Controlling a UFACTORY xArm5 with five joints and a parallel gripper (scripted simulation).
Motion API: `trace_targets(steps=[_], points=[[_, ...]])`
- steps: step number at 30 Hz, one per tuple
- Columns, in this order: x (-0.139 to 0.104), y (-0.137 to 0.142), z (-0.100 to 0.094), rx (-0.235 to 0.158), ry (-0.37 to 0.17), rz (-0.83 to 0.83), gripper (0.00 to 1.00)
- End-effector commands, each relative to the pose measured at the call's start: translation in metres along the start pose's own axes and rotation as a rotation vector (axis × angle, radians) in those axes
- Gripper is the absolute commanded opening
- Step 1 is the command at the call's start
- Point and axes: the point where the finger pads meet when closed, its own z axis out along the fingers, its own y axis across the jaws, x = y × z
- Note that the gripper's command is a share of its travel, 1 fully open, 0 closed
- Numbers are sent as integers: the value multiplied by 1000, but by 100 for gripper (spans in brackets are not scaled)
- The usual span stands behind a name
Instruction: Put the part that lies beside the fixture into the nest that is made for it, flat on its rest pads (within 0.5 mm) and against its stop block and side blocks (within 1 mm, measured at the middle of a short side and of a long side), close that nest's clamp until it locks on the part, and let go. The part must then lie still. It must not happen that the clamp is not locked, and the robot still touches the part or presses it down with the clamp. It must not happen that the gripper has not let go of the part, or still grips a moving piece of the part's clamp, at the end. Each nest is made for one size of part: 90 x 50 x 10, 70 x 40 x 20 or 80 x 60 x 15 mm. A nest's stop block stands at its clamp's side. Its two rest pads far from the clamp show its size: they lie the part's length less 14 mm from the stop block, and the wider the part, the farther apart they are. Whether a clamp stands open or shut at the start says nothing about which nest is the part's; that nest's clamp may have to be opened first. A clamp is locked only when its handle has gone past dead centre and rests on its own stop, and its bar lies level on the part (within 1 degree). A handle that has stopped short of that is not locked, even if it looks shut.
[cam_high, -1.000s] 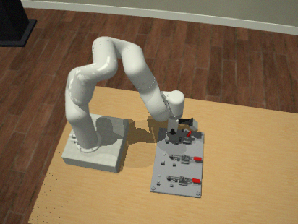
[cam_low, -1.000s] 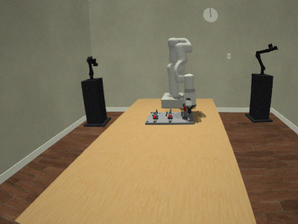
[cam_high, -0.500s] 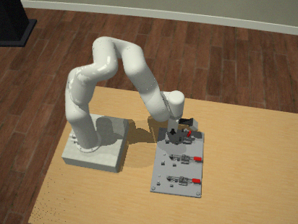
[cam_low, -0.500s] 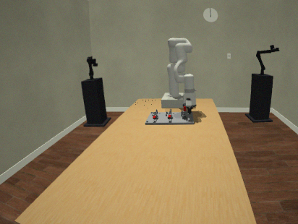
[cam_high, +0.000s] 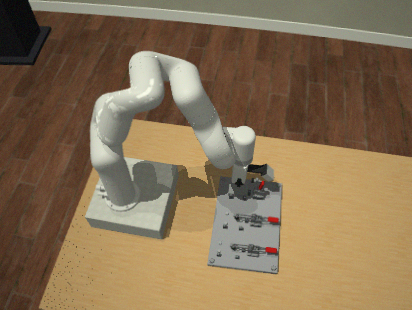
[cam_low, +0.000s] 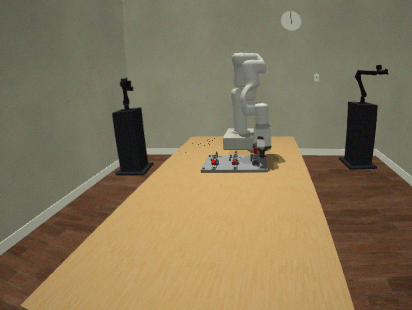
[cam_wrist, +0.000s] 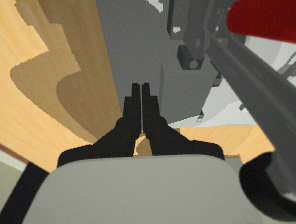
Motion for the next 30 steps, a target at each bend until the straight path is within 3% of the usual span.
trace_targets(steps=[1, 30], points=[[1, 0, -1, 1, 3, 0, 0], [1, 8, -1, 1, 3, 0, 0]])
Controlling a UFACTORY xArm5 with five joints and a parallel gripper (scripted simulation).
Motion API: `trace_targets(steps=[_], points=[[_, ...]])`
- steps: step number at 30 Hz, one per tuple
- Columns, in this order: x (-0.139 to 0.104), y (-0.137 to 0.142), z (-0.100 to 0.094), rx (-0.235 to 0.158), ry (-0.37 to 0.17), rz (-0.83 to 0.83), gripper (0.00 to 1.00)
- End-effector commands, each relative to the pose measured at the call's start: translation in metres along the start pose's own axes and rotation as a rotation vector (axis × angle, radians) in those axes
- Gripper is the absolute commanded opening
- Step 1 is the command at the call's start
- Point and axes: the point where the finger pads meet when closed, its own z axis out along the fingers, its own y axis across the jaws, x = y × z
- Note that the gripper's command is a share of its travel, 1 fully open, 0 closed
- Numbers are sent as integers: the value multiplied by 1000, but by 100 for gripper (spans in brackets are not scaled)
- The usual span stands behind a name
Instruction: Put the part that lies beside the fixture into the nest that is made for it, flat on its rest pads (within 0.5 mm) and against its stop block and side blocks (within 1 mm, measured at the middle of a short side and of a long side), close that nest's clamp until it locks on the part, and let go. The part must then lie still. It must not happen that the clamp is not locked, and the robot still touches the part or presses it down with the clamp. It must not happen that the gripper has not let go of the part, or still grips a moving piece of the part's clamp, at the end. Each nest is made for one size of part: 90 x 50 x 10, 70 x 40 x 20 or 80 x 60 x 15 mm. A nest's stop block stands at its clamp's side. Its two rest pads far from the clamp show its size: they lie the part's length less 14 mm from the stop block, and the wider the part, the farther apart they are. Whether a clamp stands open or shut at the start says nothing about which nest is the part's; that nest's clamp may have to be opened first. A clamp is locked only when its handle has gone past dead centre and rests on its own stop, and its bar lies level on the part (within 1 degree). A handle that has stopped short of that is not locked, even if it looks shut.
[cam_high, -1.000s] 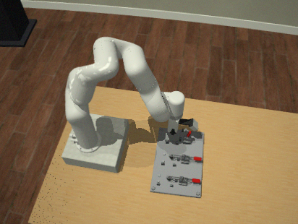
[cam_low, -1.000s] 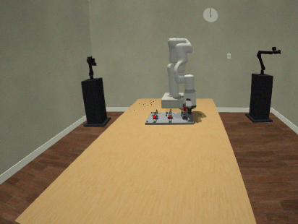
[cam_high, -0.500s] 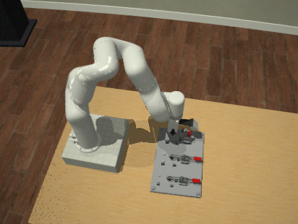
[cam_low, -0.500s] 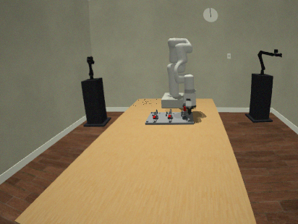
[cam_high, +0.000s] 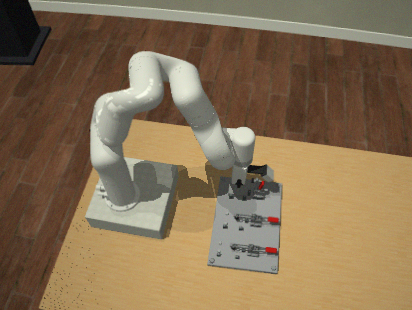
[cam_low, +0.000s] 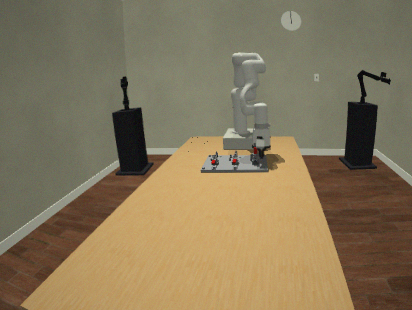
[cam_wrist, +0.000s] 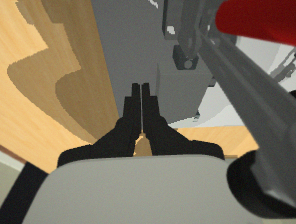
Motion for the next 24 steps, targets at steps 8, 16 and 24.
trace_targets(steps=[8, 16, 24], points=[[1, 4, 0, -1, 0, 9, 0], [1, -12, 0, 0, 0, 9, 0], [1, -16, 0, 0, 0, 9, 0]])
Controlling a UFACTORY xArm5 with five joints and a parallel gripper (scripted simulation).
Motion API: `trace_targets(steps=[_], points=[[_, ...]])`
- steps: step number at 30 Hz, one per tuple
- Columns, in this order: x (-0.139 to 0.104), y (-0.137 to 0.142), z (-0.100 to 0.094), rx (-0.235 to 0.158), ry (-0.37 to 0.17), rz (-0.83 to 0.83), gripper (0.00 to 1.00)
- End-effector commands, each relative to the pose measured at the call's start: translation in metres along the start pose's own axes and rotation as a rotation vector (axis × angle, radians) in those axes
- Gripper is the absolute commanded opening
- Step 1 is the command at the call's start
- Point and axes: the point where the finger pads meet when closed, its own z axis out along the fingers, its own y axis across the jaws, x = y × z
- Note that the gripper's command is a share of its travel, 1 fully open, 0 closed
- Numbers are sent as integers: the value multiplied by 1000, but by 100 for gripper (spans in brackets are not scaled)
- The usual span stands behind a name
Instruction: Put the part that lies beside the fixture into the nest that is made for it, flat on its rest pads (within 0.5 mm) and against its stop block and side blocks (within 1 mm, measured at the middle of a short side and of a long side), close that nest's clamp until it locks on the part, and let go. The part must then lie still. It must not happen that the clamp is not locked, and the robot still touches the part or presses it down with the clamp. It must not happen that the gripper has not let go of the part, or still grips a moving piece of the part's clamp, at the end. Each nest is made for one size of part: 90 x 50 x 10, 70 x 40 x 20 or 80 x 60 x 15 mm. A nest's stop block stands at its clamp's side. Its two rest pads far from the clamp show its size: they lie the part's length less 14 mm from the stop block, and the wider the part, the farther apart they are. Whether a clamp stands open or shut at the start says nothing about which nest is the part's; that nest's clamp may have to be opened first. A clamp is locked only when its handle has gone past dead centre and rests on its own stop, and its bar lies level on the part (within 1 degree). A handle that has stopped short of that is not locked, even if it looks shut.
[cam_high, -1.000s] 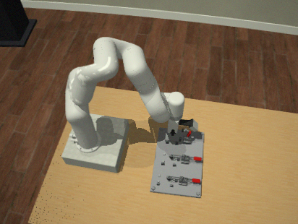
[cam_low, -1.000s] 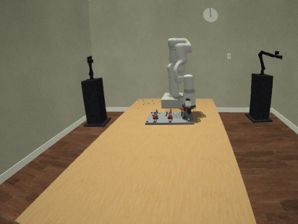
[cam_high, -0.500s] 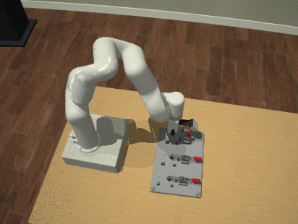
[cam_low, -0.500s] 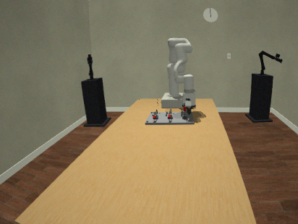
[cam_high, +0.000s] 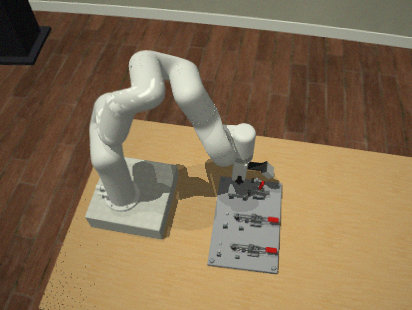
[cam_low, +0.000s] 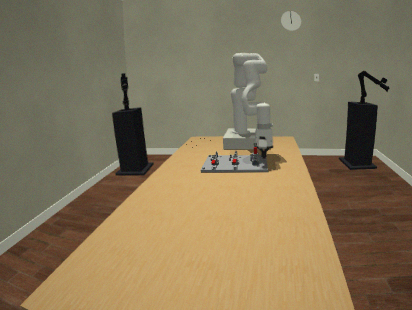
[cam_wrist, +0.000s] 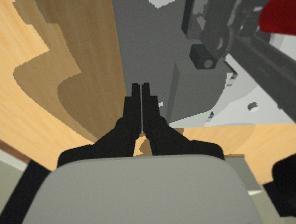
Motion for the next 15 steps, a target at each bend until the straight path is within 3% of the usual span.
trace_targets(steps=[1, 15], points=[[2, -1, -2, 2, 4, -1, 0], [1, -1, -41, 2, 4, -1, 0]])
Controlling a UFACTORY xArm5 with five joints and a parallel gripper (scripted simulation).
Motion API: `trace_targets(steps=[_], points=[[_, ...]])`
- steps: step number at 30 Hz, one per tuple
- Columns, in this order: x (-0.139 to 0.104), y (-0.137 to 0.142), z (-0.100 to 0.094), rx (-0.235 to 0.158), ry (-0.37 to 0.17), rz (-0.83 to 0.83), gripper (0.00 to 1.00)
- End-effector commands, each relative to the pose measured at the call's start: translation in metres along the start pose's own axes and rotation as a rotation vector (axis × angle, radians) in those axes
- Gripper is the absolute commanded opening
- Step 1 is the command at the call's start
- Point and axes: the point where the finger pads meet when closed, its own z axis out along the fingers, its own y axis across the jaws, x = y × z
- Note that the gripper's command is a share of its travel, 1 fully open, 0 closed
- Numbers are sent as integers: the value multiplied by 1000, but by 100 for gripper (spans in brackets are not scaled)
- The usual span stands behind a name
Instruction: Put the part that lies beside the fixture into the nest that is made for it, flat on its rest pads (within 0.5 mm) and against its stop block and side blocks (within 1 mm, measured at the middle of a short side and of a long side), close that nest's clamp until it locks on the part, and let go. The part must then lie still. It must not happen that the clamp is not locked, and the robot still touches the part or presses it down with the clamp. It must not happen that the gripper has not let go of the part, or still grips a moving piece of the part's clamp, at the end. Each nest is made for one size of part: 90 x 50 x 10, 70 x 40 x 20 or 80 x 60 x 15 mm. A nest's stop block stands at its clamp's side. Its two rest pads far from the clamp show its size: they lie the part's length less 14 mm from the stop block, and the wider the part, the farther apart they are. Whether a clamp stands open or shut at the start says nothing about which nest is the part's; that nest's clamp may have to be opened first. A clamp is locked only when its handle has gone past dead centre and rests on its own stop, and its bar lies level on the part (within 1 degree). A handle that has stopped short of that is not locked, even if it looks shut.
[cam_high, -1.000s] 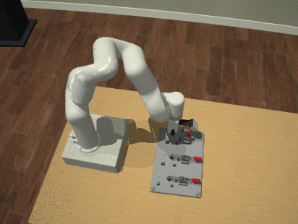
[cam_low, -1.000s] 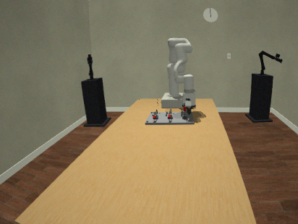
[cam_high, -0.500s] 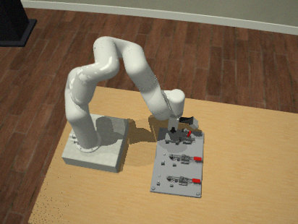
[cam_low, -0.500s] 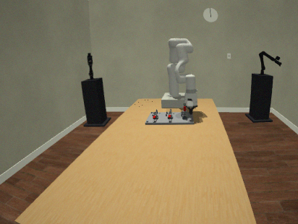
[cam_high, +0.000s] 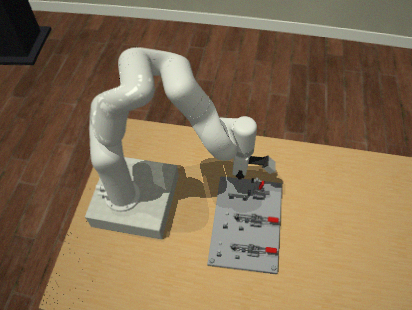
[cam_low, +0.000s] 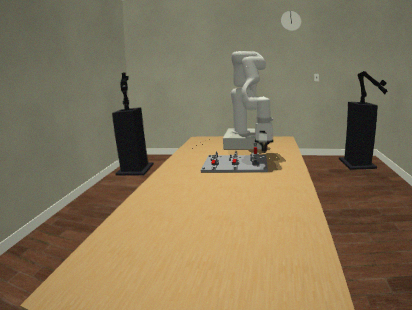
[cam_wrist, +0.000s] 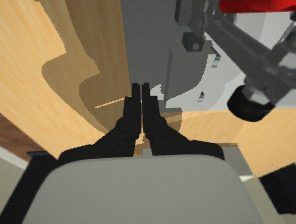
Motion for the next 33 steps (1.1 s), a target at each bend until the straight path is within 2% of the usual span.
trace_targets(steps=[1, 16, 17, 22, 26, 33], points=[[0, 0, -8, 0, 1, 0, 0], [0, 0, -8, 0, 1, 0, 0], [0, 0, -8, 0, 1, 0, 47], [0, 0, -13, 0, 1, 0, 47], [0, 0, -37, 0, 1, 0, 47], [0, 0, -105, 0, 1, 0, 47]])
